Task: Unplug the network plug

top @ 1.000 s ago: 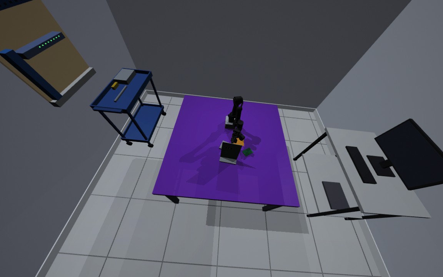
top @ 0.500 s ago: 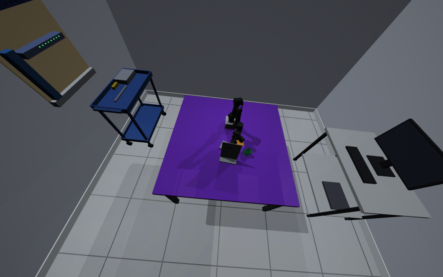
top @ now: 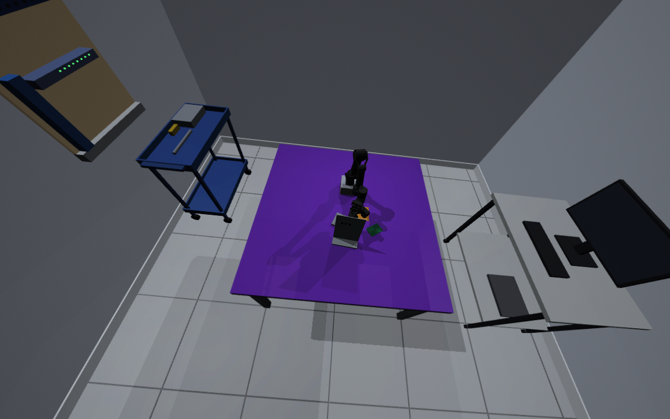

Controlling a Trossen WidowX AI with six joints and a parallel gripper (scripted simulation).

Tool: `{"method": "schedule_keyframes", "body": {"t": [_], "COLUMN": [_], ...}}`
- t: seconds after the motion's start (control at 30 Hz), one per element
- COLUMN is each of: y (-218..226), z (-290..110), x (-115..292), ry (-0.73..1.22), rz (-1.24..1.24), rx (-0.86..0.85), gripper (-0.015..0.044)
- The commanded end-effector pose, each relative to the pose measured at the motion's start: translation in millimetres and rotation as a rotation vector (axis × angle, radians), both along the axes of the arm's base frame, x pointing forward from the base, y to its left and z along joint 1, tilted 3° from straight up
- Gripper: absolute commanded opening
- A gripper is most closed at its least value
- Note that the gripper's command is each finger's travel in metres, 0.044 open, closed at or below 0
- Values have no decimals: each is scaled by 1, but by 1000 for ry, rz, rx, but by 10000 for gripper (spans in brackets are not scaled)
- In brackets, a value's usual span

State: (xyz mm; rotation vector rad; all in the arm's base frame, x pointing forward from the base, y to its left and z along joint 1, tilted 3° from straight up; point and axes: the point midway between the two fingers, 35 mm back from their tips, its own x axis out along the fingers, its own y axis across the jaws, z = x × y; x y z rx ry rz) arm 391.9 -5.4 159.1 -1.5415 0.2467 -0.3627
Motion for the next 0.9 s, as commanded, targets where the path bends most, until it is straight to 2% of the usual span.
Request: {"method": "schedule_keyframes", "body": {"t": [0.0, 0.33, 0.87], "y": [1, 1, 1], "z": [0, 0, -1], "x": [2, 2, -7], "ry": [-3, -3, -2], "rz": [6, 6, 6], "rx": [6, 6, 6], "gripper": [64, 0, 0]}}
